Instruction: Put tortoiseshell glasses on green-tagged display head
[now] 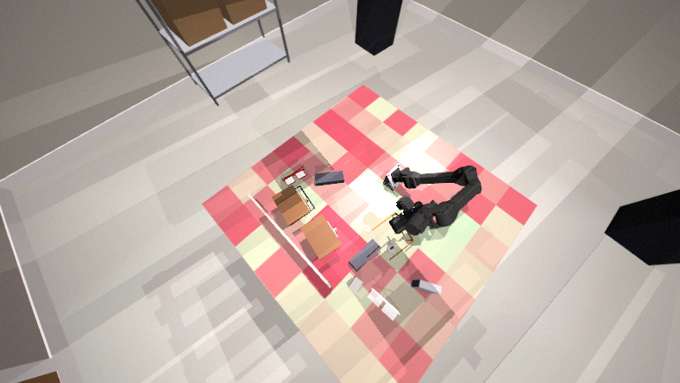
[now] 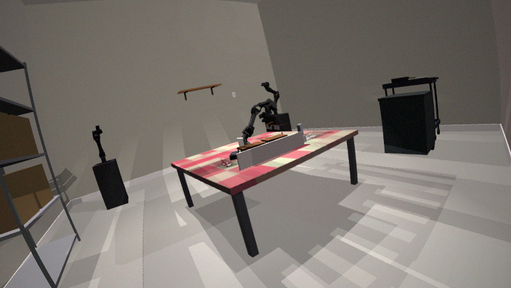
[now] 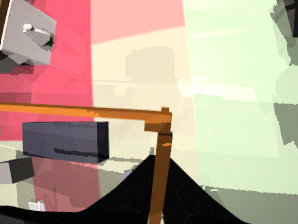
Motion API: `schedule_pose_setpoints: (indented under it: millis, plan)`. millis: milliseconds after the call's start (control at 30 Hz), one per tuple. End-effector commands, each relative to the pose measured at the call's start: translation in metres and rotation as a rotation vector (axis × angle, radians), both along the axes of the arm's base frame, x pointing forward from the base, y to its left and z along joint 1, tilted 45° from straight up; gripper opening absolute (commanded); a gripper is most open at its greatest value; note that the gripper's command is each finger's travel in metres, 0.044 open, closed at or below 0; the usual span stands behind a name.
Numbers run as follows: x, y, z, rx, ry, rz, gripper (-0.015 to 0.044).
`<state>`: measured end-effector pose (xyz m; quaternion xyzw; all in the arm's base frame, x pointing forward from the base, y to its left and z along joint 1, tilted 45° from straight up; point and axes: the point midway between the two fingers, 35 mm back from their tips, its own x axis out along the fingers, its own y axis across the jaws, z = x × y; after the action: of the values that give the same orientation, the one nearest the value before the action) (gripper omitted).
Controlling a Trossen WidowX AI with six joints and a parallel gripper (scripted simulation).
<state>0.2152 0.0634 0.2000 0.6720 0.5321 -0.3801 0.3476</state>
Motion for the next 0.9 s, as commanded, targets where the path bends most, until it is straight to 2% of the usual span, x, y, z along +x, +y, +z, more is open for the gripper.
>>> schedule_pose_setpoints:
  millis: [0, 333, 633, 867]
  plan:
    - [-0.005, 0.000, 0.012, -0.028, -0.027, -0.102, 0.0000]
    - [-0.020, -0.003, 0.041, -0.037, -0.108, -0.372, 0.0000]
    - [-0.037, -0.008, 0.068, 0.035, -0.194, -0.620, 0.0000]
    - [-0.037, -0.007, 0.066, 0.027, -0.186, -0.596, 0.0000]
